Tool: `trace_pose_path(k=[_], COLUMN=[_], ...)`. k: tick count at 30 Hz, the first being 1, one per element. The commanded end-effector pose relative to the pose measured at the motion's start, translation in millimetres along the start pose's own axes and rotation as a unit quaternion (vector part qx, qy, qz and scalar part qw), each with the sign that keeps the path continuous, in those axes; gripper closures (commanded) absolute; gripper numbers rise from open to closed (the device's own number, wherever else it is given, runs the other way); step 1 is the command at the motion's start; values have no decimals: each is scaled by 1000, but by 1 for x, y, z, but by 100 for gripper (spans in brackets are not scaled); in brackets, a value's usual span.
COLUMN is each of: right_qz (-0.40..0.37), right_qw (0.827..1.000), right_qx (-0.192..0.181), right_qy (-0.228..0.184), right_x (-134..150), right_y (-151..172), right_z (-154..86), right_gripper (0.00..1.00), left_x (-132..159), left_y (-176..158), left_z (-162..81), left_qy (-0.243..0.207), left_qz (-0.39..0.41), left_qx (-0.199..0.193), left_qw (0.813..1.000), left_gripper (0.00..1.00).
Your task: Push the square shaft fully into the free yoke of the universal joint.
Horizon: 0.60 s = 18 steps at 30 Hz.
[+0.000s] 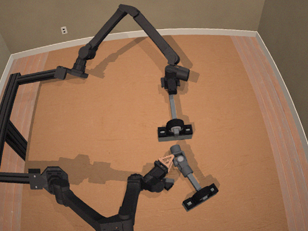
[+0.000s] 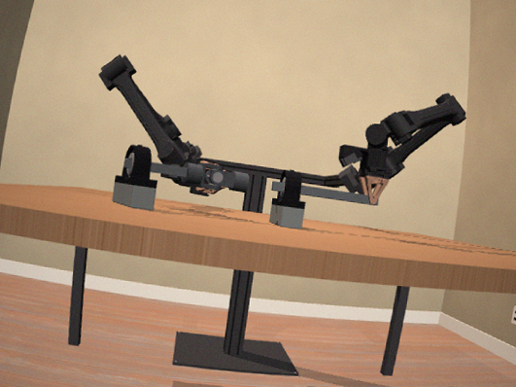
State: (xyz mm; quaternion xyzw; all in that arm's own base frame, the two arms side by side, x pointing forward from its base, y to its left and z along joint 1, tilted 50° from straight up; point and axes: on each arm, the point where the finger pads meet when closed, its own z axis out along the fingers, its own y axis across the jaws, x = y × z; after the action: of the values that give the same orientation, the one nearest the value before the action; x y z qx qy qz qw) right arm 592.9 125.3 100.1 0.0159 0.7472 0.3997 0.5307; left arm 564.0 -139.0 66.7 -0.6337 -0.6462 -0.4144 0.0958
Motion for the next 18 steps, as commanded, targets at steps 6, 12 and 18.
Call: trace_pose_path(k=[6,12,18], right_qz=[31,30,29], right_qw=[996,994,994], right_qx=[-17,-12,-13], right_qy=[-82,-105,-106], right_x=[12,6,3], right_y=[10,3,5], right_z=[14,12,11], right_gripper=[66,66,66], left_x=[-1,-1,-1], left_y=[10,10,10], left_z=[-7,-7,-7], left_qy=[-4,-4,-4], left_qz=[-4,-4,-4], left_qx=[-10,-10,-10], left_qw=[1000,1000,1000], left_gripper=[82,82,82])
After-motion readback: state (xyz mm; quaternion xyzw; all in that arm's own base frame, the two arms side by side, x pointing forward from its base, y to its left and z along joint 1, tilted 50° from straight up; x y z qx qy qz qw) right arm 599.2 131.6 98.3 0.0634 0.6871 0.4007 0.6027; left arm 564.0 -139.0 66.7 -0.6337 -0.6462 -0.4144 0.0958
